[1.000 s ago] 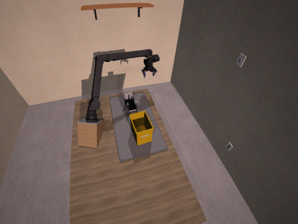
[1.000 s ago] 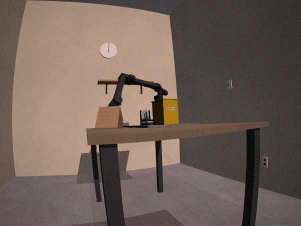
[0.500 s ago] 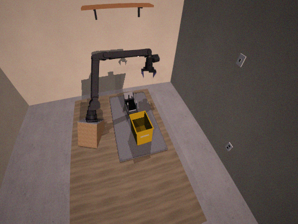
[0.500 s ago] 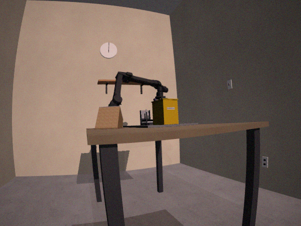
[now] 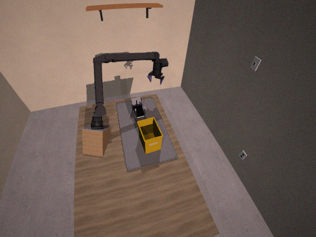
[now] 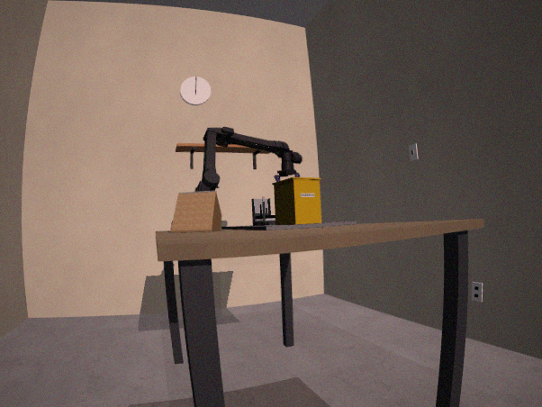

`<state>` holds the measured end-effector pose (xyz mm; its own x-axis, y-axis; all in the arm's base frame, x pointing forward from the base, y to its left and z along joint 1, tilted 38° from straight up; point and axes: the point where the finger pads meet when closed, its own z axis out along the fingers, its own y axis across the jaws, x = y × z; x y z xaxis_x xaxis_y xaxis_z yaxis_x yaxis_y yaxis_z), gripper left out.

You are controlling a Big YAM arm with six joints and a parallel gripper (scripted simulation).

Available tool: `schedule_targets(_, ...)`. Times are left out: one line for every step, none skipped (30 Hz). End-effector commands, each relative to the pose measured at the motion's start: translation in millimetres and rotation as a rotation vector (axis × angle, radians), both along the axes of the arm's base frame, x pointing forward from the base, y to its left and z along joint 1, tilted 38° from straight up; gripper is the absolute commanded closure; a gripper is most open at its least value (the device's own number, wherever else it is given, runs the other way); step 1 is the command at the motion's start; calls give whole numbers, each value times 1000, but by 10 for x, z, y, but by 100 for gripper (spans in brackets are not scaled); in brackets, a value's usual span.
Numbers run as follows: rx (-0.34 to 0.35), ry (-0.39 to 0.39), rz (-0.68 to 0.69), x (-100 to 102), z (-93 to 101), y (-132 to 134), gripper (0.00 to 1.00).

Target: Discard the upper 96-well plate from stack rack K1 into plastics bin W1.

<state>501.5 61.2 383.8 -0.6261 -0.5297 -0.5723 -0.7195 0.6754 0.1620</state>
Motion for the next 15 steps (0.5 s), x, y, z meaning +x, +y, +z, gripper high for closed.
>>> schedule_targets(53, 30, -145, -127, 208, -124, 0)
schedule_targets(63, 46, -172, -159, 189, -153, 0)
schedule_targets(73, 63, -198, -193, 168, -181, 0)
schedule_targets(83, 81, -225, -204, 162, -189, 0)
schedule_targets(83, 81, -225, -204, 162, -189, 0)
schedule_targets(83, 81, -225, -204, 162, -189, 0)
schedule_targets(93, 98, -235, -244, 142, -137, 0)
schedule_targets(104, 115, -278, -272, 121, -244, 0)
schedule_targets(114, 134, -305, -284, 114, -251, 0)
schedule_targets(124, 150, -331, -318, 94, -277, 0)
schedule_targets(135, 167, -358, -353, 72, -303, 0)
schedule_targets(144, 185, -385, -364, 65, -311, 0)
schedule_targets(156, 202, -411, -399, 45, -335, 0)
schedule_targets(166, 219, -437, -435, 22, -360, 0)
schedule_targets(176, 237, -464, -445, 16, -367, 0)
